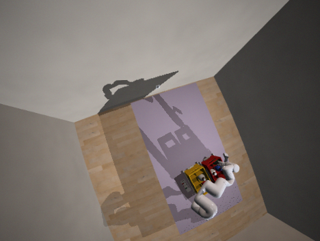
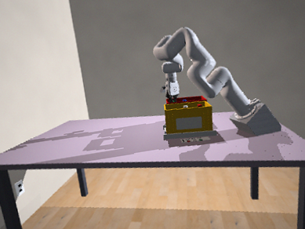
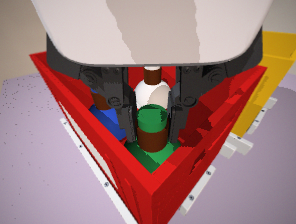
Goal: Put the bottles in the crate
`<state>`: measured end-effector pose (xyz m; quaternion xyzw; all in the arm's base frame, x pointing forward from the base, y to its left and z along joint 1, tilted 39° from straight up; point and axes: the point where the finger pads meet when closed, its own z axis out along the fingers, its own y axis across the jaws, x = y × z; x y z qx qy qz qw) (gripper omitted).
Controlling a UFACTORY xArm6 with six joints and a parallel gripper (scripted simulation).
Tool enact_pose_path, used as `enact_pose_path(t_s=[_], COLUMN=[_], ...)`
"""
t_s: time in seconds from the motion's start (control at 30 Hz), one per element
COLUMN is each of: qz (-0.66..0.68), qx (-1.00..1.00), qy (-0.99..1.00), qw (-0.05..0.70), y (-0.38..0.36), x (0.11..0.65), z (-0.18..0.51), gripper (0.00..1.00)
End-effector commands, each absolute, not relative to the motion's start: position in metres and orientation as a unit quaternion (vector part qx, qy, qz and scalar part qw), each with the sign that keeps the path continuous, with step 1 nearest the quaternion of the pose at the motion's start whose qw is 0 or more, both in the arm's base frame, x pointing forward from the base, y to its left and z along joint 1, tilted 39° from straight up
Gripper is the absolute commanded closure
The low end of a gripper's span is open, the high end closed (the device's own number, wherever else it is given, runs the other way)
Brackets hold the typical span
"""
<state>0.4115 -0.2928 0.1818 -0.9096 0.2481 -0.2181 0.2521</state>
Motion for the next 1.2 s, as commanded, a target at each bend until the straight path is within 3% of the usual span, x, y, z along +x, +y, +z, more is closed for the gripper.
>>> enact_pose_path(t_s=[0.0, 1.17], qz=[-0.220, -0.220], qx=[-0.909, -0.910], qy=[0.248, 0.248], qw=[0.251, 0.251], y=[-0.294, -0.301], x=[0.412, 0.402], z=[0.183, 0.198], gripper=[1.00, 1.00])
